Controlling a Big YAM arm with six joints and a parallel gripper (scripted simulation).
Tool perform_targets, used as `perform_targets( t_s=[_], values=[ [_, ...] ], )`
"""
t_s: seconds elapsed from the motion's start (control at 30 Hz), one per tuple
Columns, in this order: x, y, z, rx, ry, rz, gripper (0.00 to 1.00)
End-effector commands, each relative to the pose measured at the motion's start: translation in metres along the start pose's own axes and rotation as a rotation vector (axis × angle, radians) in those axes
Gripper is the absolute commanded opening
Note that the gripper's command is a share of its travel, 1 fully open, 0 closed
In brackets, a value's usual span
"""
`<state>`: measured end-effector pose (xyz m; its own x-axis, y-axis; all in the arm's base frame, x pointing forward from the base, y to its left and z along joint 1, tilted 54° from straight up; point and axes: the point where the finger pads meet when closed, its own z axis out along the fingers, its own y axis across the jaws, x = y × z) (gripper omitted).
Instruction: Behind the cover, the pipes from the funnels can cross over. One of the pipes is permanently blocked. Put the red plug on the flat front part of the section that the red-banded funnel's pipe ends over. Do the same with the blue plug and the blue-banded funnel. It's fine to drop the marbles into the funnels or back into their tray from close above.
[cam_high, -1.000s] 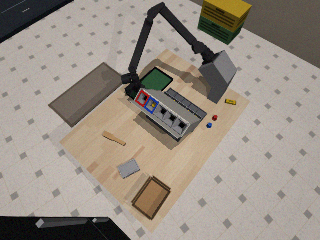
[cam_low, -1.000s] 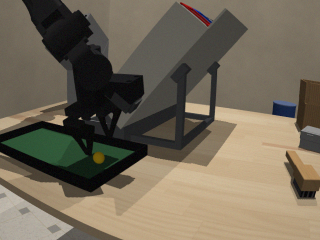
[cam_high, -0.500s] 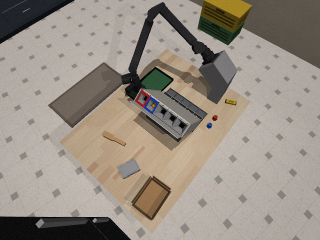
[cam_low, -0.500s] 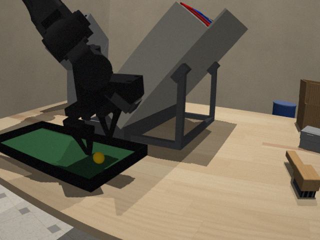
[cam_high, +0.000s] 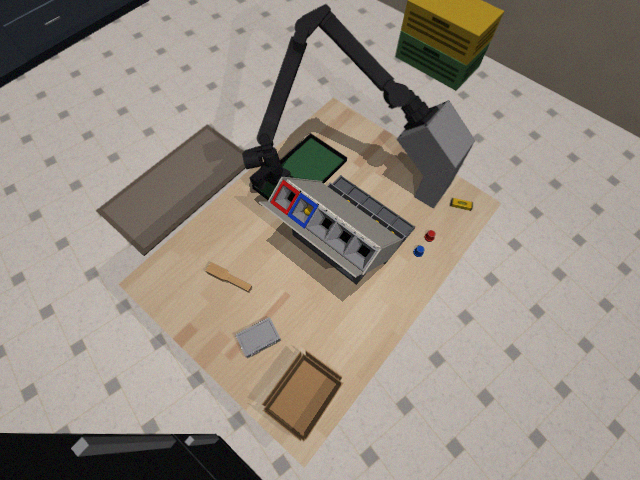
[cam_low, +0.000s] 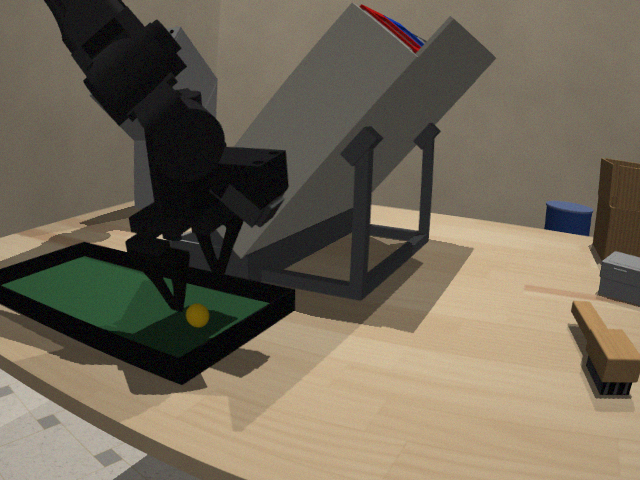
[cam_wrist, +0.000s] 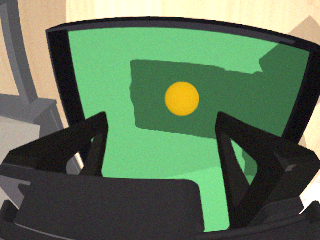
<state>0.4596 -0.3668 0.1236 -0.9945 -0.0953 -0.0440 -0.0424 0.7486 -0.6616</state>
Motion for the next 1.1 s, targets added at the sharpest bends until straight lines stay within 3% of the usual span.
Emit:
perform_targets(
  t_s=[0.0, 1.07],
  values=[
    [-0.0086, -0.0115, -0.0114, 0.013, -0.019, -0.001, 0.80],
    [-0.0123, -0.0164, -0.0124, 0.002, -0.007, -0.002, 0.80]
  ],
)
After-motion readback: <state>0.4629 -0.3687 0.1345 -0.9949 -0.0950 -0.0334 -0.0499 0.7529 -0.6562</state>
